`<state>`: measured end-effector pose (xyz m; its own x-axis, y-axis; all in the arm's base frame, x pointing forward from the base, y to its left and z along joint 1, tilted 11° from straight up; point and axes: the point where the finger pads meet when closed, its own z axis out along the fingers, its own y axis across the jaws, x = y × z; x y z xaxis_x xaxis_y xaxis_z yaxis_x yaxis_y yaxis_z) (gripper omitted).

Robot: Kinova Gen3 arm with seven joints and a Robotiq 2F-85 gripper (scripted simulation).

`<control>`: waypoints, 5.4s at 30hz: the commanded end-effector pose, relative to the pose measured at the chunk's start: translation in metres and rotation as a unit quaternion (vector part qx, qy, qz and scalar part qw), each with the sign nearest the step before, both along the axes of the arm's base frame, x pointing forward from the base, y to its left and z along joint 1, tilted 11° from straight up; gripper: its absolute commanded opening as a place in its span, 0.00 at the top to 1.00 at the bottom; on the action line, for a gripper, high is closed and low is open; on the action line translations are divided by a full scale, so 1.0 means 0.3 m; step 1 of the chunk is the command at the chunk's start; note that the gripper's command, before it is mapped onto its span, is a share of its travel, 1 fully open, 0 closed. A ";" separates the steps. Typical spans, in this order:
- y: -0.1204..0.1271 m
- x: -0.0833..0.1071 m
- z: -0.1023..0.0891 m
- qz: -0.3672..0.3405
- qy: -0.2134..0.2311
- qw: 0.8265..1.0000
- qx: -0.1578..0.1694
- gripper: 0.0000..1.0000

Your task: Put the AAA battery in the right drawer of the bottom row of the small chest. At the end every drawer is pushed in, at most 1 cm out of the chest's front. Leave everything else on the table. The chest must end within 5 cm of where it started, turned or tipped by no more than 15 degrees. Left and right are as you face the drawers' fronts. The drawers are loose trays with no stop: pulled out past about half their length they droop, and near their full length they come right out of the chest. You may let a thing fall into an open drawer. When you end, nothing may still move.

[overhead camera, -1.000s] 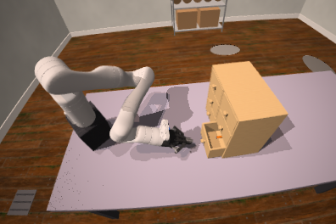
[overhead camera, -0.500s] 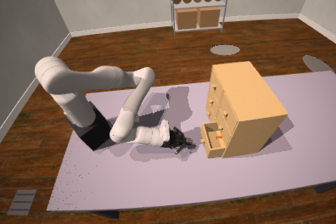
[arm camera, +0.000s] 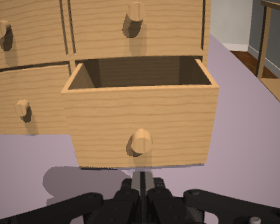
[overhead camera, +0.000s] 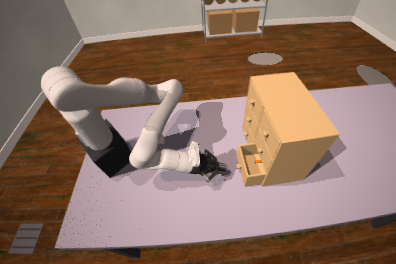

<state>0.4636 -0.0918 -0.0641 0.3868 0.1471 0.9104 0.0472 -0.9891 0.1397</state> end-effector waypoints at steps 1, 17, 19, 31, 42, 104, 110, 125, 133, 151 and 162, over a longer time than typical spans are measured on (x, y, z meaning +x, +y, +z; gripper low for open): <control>0.000 0.000 0.002 0.000 0.000 1.000 0.000 1.00; 0.000 0.001 0.002 0.000 0.000 1.000 0.000 1.00; 0.000 0.002 0.002 0.000 0.000 1.000 0.000 1.00; 0.001 0.015 0.003 0.000 0.000 1.000 0.000 1.00; 0.003 0.045 0.007 0.000 0.000 1.000 0.000 1.00; 0.021 0.321 0.040 0.000 0.000 1.000 0.000 1.00; 0.022 0.333 0.041 0.000 0.000 1.000 0.000 1.00; 0.022 0.342 0.042 0.000 0.000 1.000 0.000 1.00; 0.022 0.342 0.042 0.000 0.000 1.000 0.000 1.00; 0.022 0.342 0.042 0.000 0.000 1.000 0.000 1.00; 0.022 0.342 0.042 0.000 0.000 1.000 0.000 1.00</control>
